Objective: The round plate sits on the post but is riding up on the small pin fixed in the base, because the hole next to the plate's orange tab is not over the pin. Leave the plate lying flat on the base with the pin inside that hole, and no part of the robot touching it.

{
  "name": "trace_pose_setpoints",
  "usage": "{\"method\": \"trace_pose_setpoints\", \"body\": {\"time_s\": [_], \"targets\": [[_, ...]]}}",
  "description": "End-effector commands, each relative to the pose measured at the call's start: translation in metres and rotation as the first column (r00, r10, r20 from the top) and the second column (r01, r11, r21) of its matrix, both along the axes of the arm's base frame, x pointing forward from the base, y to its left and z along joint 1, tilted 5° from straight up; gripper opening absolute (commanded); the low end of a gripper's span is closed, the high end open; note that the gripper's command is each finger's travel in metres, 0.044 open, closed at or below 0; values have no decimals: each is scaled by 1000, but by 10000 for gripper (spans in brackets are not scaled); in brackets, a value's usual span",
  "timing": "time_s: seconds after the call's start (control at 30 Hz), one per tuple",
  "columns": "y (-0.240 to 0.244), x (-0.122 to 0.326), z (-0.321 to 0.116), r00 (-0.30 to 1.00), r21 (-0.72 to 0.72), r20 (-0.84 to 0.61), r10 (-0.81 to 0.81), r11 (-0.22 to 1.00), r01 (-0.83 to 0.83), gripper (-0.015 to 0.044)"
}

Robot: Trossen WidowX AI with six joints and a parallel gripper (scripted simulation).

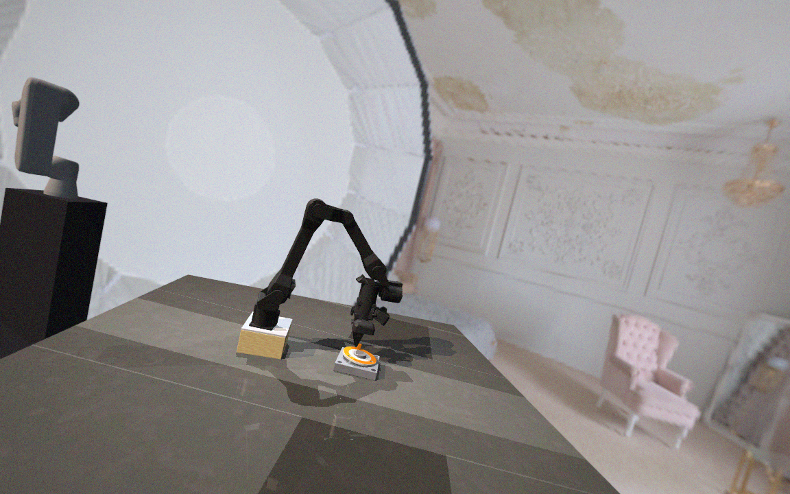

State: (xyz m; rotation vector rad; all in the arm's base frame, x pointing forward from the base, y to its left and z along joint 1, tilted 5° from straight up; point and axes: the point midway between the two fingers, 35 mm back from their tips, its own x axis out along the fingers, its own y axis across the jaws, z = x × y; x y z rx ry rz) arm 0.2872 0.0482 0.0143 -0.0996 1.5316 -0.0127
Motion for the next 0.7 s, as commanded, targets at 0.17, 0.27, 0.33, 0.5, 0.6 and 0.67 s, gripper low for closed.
{"method": "trace_pose_setpoints", "body": {"time_s": [0.17, 0.27, 0.33, 0.5, 0.6, 0.67], "targets": [[1, 9, 1, 1000, -2, 10, -5, 1000, 5, 0], [1, 10, 1, 1000, -2, 10, -5, 1000, 5, 0], [1, 11, 1, 1000, -2, 10, -5, 1000, 5, 0], [3, 11, 16, 1000, -1, 10, -5, 1000, 5, 0], [4, 8, 34, 1000, -1, 10, -5, 1000, 5, 0], [5, 5, 45, 1000, -1, 10, -5, 1000, 5, 0]]}}
